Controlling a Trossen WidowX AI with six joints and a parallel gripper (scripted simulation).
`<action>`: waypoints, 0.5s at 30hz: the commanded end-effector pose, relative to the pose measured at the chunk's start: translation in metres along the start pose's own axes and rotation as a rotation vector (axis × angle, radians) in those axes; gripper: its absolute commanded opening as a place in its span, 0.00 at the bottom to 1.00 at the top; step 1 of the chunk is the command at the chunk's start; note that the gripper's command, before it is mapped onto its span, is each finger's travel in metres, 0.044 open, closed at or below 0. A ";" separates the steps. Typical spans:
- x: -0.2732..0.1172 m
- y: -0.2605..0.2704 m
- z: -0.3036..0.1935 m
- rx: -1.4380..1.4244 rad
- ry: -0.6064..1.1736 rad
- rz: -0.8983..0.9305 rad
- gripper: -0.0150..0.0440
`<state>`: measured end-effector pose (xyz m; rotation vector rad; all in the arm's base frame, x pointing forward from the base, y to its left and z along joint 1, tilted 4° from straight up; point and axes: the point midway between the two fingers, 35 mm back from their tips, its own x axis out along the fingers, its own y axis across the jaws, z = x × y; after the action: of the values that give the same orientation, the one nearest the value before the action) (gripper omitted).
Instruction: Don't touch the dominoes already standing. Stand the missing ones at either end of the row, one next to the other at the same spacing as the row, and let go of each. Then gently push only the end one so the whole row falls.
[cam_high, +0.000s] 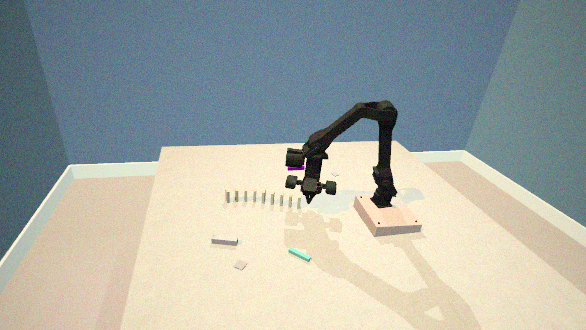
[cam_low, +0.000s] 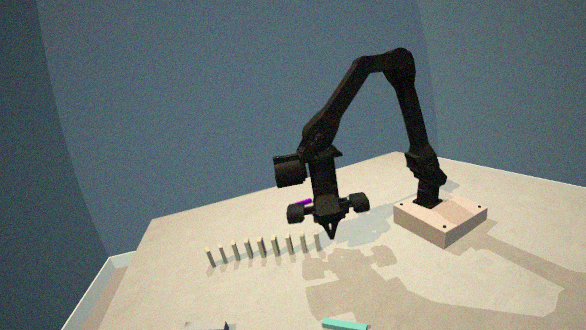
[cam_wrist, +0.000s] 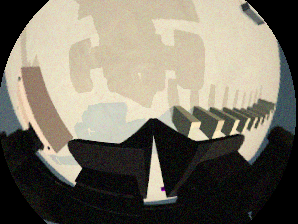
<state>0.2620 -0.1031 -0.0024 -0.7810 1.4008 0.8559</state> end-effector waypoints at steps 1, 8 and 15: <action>0.003 -0.006 0.000 0.006 0.002 0.004 0.25; 0.002 -0.018 0.000 0.006 0.002 0.003 0.25; 0.002 -0.029 0.001 0.006 0.002 0.002 0.25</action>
<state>0.2829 -0.1138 -0.0034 -0.7793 1.3996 0.8479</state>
